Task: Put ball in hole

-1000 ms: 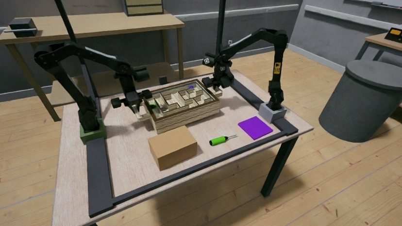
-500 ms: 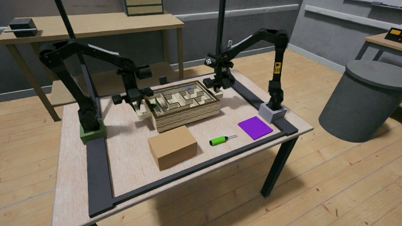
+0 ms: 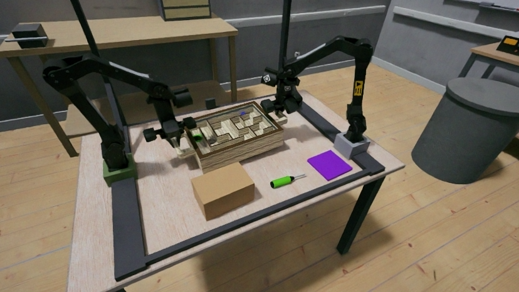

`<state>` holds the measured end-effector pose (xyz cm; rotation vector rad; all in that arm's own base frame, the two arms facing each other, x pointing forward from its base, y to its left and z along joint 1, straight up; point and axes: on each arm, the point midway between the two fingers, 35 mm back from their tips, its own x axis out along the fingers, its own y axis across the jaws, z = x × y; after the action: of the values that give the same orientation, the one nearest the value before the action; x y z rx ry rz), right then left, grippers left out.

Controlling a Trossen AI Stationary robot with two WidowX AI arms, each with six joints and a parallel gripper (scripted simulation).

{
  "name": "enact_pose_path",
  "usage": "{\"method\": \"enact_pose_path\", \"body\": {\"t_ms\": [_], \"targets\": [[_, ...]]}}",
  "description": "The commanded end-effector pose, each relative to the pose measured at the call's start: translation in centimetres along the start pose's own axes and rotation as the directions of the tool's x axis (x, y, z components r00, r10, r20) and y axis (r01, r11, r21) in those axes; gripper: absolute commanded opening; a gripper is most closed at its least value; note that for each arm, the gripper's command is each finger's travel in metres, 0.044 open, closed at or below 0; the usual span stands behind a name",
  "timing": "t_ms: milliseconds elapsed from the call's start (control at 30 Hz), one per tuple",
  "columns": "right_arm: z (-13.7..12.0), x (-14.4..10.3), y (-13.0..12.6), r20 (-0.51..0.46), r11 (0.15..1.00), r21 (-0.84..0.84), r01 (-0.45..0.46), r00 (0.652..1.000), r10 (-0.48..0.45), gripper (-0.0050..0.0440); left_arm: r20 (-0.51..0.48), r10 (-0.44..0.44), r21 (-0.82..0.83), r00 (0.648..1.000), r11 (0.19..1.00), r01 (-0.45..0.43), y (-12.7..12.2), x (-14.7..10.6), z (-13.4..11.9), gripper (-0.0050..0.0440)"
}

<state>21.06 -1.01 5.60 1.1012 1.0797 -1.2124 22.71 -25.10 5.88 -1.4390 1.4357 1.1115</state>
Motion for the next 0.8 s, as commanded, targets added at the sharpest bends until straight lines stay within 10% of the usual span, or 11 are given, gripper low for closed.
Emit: {"method": "enact_pose_path", "body": {"t_ms": [0,767], "targets": [[0.1,-2.1,1.4,0.044,1.000,-0.002,-0.009,0.999,0.009,-0.0050,0.004,-0.031,0.021,1.000,0.999,0.030,0.8,0.3,-1.0,-0.0050],[0.3,-0.4,0.2,-0.039,0.999,0.003,-0.049,0.998,0.049,-0.0050,-0.097,-0.003,0.020,0.995,1.000,0.005,-0.2,-2.3,-1.5,-0.0050]]}}
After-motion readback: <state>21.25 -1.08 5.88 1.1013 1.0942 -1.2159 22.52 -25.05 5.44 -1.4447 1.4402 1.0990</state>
